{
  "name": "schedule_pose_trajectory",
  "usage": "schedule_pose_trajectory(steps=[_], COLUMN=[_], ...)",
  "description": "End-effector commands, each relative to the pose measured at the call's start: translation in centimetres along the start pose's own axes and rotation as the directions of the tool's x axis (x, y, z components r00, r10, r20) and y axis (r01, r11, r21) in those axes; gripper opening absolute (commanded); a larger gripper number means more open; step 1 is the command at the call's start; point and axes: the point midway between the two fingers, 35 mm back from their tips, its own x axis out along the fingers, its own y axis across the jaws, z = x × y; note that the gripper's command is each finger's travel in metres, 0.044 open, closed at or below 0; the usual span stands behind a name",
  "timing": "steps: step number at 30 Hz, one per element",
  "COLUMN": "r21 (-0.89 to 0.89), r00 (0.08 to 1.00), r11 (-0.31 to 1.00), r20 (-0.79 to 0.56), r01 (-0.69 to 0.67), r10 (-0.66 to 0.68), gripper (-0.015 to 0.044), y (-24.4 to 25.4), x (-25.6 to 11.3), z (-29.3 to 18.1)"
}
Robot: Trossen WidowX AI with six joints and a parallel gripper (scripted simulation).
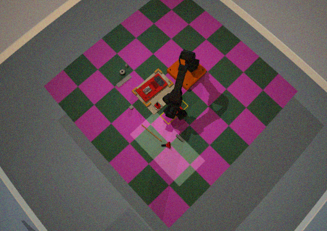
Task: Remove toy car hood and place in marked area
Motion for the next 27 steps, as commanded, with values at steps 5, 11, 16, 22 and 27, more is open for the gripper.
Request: schedule_pose_trajectory(steps=[5, 11, 16, 22, 27], r21=[0.0, 0.0, 0.0, 0.0, 0.0], r00=[1.0, 1.0, 1.0, 1.0, 1.0], r11=[1.0, 1.0, 1.0, 1.0, 1.0], r20=[0.001, 0.0, -0.003, -0.003, -0.003], r01=[0.0, -0.002, -0.006, -0.007, -0.007], r10=[0.0, 0.002, 0.006, 0.007, 0.007], gripper=[0.0367, 0.044, 0.044, 0.044, 0.044], y=[0.0, 0.1, 0.0, 0.0, 0.0], x=[0.0, -2.0, -6.9, -7.2, -7.2], z=[0.0, 0.2, 0.1, 0.1, 0.1])
